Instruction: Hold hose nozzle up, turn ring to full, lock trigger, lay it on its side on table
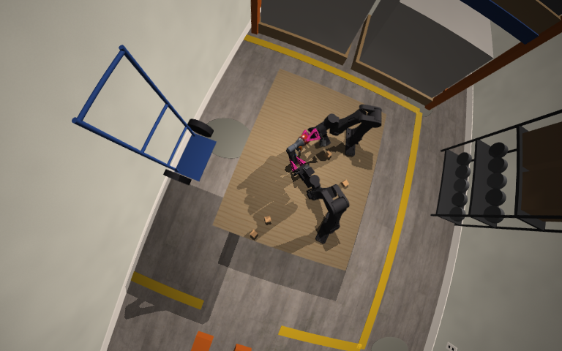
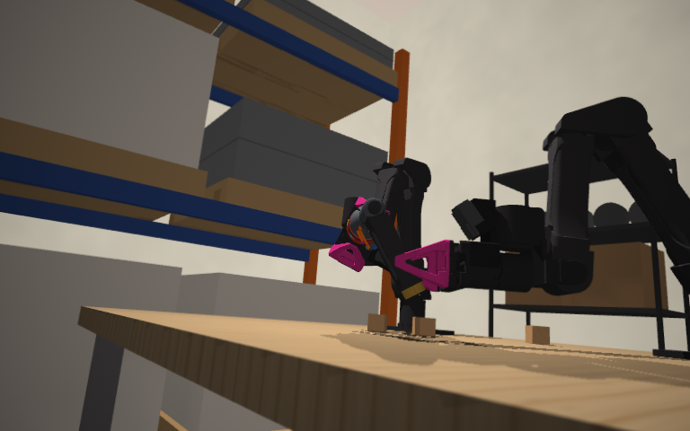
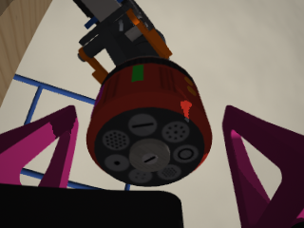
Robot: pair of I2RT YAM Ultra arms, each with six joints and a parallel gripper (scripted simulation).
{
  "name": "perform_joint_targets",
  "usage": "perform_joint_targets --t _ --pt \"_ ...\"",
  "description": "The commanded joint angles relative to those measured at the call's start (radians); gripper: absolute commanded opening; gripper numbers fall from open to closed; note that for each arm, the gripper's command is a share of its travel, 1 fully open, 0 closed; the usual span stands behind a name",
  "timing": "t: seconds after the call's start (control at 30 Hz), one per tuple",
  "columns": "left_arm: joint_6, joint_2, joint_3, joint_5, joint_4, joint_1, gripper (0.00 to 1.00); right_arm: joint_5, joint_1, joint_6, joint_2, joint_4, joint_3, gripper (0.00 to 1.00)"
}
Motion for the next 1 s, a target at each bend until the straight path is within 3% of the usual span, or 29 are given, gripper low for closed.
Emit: perform_joint_targets --t 0.0,0.1,0.23,0.27,0.97 --pt "-0.012 -0.011 0.045 -0.001 0.092 -0.010 0.35 0.005 0.001 0.014 -0.036 0.021 0.047 0.87" --pt "-0.012 -0.011 0.045 -0.001 0.092 -0.010 0.35 -0.020 -0.026 0.014 -0.041 0.025 -0.044 0.87" --pt "-0.012 -0.011 0.045 -0.001 0.092 -0.010 0.35 -0.031 -0.038 0.014 -0.048 0.027 0.010 0.87" --pt "-0.012 -0.011 0.045 -0.001 0.092 -0.010 0.35 -0.040 -0.046 0.016 -0.054 0.032 -0.061 0.87" --pt "-0.012 -0.011 0.045 -0.001 0.092 -0.010 0.35 -0.209 -0.218 0.037 -0.138 0.076 -0.151 0.87"
